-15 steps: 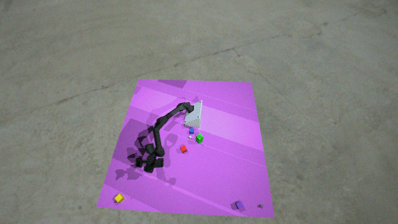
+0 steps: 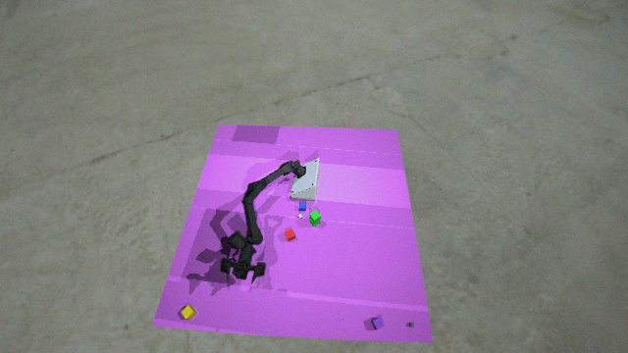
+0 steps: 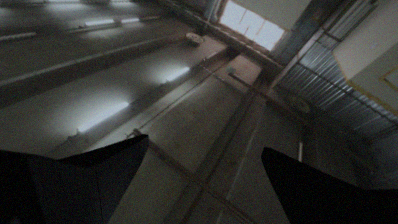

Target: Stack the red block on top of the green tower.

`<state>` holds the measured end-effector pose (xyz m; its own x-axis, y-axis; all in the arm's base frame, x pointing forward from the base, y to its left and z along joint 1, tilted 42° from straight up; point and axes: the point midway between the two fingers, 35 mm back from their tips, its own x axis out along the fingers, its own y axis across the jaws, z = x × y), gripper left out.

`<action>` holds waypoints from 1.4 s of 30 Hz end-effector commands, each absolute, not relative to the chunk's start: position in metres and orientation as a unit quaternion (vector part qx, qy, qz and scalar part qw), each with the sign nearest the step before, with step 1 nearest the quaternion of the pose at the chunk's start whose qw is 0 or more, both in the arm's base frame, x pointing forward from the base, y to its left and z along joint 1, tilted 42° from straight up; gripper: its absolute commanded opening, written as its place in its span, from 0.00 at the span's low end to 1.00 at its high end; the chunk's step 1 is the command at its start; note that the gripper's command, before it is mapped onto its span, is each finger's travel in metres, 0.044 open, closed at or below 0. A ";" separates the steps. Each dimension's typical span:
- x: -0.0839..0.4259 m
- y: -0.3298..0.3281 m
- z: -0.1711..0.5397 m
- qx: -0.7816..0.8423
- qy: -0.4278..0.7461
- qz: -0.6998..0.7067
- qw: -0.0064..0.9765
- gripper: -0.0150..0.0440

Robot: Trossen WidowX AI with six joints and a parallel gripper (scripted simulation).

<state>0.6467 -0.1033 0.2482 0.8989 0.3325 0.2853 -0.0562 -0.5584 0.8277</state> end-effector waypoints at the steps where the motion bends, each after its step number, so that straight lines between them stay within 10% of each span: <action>1: 0.660 -0.095 0.219 0.844 0.071 0.128 0.516 1.00; 25: 0.576 -0.031 0.050 0.383 0.362 -0.253 0.812 1.00; 42: 0.408 -0.020 0.049 -0.240 0.694 -0.175 0.656 1.00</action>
